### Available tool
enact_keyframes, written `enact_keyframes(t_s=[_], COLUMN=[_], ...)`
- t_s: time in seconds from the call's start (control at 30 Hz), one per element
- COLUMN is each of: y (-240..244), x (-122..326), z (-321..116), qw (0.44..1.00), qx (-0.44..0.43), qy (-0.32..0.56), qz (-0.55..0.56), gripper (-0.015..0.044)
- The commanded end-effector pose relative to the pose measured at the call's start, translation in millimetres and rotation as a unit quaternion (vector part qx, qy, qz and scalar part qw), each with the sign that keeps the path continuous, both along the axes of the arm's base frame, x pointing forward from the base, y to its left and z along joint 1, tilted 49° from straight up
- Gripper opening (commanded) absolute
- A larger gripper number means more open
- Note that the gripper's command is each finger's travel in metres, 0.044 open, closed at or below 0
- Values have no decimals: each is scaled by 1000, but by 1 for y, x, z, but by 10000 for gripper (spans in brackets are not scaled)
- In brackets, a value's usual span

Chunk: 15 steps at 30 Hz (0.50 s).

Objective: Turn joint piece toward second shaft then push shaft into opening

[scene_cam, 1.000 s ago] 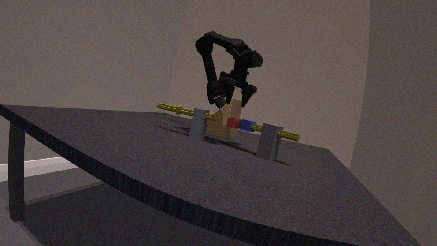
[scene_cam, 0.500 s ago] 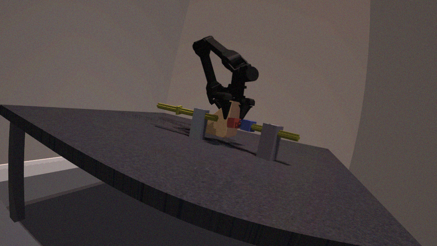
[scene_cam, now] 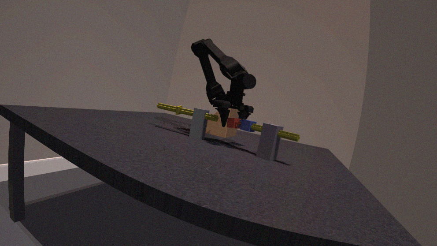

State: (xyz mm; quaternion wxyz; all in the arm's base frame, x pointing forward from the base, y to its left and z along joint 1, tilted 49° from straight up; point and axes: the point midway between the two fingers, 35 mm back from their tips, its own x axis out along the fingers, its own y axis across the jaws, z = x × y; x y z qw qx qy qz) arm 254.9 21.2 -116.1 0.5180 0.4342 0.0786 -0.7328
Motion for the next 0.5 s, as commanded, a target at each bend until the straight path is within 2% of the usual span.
enact_keyframes(t_s=[0.0, 0.33, 0.47], y=[-6, -15, -15], x=[-2, -4, -4], z=[-4, -14, -14], qw=[1000, 1000, 1000], qx=[-4, -5, -5], qy=[4, 4, 4], qz=[2, 1, 1], gripper=[440, 440, 335])
